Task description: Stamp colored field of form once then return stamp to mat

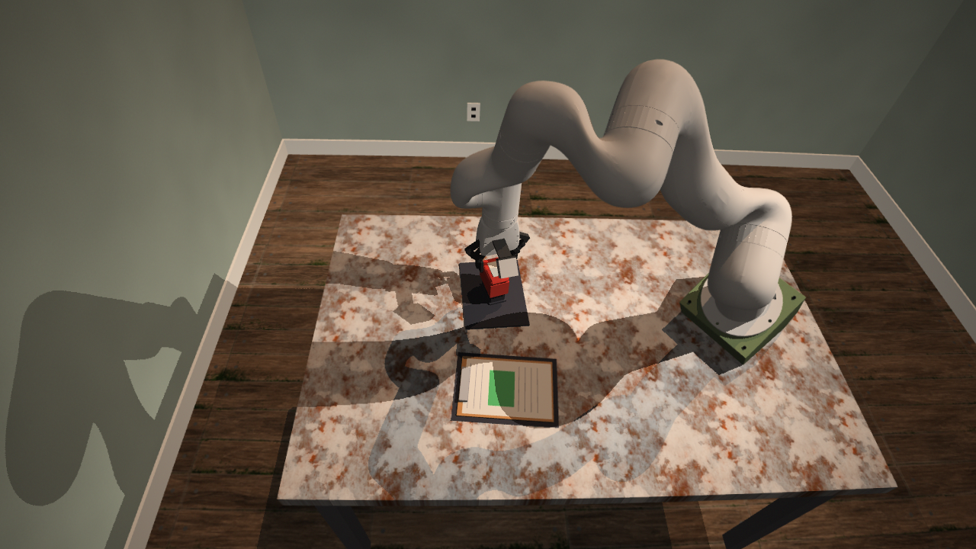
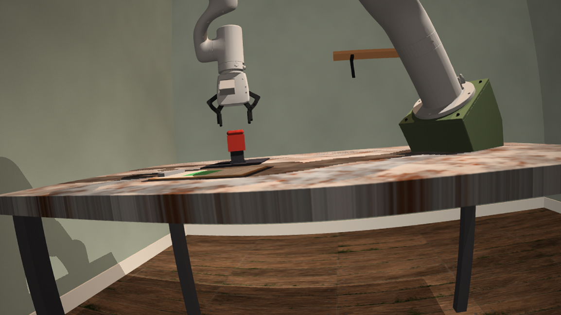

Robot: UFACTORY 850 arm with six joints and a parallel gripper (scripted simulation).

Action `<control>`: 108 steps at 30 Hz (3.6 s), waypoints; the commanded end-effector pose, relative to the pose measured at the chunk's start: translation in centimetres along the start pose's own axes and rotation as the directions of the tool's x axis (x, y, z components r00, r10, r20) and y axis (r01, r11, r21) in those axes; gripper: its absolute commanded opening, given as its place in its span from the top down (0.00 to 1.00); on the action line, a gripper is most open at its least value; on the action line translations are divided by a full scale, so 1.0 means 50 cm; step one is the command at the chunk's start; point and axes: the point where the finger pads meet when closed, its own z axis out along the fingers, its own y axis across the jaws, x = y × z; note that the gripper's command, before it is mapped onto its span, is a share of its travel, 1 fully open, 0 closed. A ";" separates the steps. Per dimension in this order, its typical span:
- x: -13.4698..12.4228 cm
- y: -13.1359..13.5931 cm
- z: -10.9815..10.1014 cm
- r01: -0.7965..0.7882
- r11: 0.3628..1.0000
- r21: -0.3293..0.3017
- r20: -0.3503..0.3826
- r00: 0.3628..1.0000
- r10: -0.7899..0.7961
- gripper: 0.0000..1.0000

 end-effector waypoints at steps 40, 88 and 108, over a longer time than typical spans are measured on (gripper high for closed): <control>-0.003 0.004 0.125 0.001 1.000 -0.004 0.002 1.000 -0.001 0.65; -0.002 0.004 0.062 0.001 1.000 -0.004 0.002 1.000 -0.001 0.65; 0.089 0.050 0.055 -0.065 0.998 0.010 0.004 0.998 0.065 0.65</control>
